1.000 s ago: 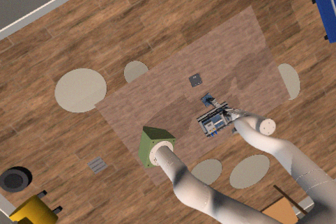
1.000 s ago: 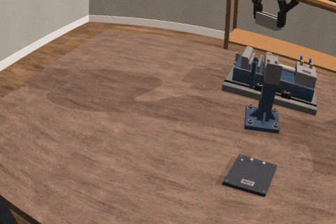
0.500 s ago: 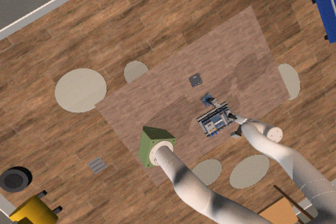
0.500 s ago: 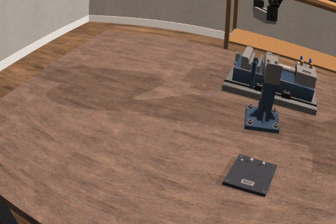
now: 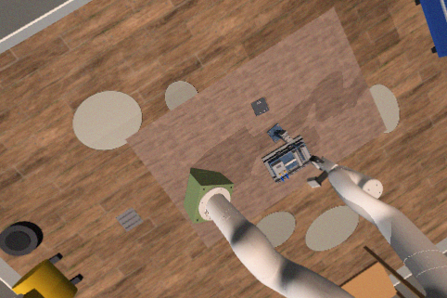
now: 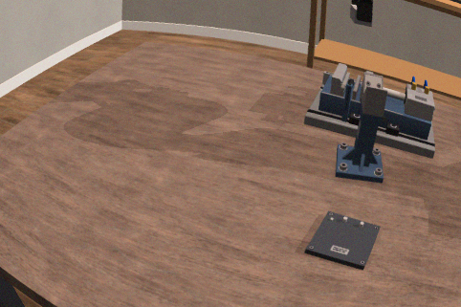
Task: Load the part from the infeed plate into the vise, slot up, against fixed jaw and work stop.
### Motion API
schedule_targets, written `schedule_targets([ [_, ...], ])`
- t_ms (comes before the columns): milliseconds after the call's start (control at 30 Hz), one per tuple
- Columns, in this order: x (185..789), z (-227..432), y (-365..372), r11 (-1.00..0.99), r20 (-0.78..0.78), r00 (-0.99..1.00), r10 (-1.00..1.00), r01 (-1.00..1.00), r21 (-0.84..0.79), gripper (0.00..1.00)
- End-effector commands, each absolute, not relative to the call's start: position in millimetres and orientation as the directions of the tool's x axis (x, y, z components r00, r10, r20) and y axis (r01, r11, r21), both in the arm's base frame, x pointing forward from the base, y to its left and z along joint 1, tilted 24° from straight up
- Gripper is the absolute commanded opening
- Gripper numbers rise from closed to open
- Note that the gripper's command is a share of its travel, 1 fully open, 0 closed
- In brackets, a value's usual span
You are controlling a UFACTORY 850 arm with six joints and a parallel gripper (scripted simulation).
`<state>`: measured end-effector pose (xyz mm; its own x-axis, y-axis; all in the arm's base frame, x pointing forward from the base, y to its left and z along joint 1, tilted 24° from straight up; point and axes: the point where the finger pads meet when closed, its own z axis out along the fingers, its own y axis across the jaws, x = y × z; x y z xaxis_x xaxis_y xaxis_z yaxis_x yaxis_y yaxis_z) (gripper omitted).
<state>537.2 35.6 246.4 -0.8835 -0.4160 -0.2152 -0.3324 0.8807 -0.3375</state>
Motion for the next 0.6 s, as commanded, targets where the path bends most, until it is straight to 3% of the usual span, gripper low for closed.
schedule_targets([
  [0, 540, 250, 28, 0.907, -0.243, -0.904, -0.353, -0.267, -0.325, 0.0],
  [567, 543, 259, 6, 0.955, -0.301, -0.935, -0.186, -0.1, -0.279, 0.0],
])
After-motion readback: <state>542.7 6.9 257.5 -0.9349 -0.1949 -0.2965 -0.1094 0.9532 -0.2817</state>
